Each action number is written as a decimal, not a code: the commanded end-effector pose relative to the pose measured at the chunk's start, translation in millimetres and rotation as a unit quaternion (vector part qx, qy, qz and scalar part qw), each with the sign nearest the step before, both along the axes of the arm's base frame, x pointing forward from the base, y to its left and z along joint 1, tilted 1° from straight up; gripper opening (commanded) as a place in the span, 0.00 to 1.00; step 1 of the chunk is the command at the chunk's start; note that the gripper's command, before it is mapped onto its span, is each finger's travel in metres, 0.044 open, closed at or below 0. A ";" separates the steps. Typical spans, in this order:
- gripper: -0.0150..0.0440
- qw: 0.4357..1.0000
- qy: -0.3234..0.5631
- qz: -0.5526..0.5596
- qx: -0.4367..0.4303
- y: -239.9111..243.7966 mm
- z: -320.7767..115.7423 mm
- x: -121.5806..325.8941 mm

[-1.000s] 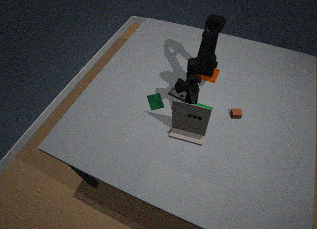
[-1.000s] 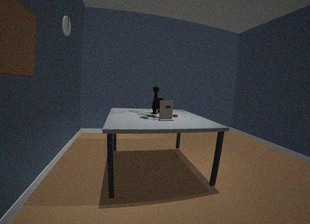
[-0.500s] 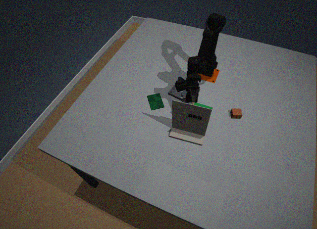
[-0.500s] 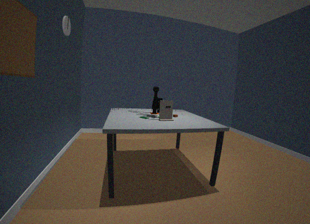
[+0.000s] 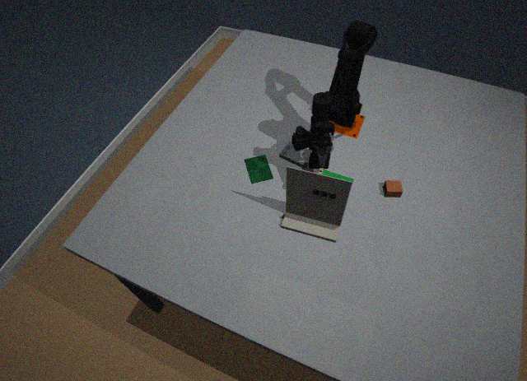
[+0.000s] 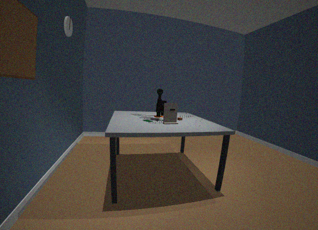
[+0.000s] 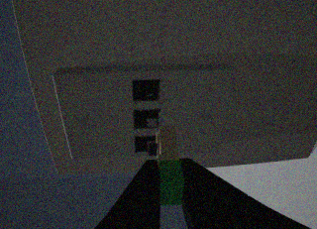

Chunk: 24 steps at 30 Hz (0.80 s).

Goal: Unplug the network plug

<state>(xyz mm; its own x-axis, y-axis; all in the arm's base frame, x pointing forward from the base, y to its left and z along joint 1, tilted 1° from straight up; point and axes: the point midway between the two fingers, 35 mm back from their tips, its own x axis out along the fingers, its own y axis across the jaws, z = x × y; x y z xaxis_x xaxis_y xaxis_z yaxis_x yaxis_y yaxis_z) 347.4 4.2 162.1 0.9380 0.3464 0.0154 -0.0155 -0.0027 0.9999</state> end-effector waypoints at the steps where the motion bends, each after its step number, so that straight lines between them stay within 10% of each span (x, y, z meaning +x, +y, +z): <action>1: 0.25 1.000 -0.003 0.000 -0.001 -0.1 8.1 -0.7; 24: 0.25 1.000 -0.004 0.001 0.000 1.6 49.9 -16.2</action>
<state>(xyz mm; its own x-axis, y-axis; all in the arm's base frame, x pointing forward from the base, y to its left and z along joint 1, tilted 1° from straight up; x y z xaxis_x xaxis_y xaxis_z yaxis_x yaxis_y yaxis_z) 334.4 5.0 202.6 0.9383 0.3456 0.0155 -0.0155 -0.0025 0.9999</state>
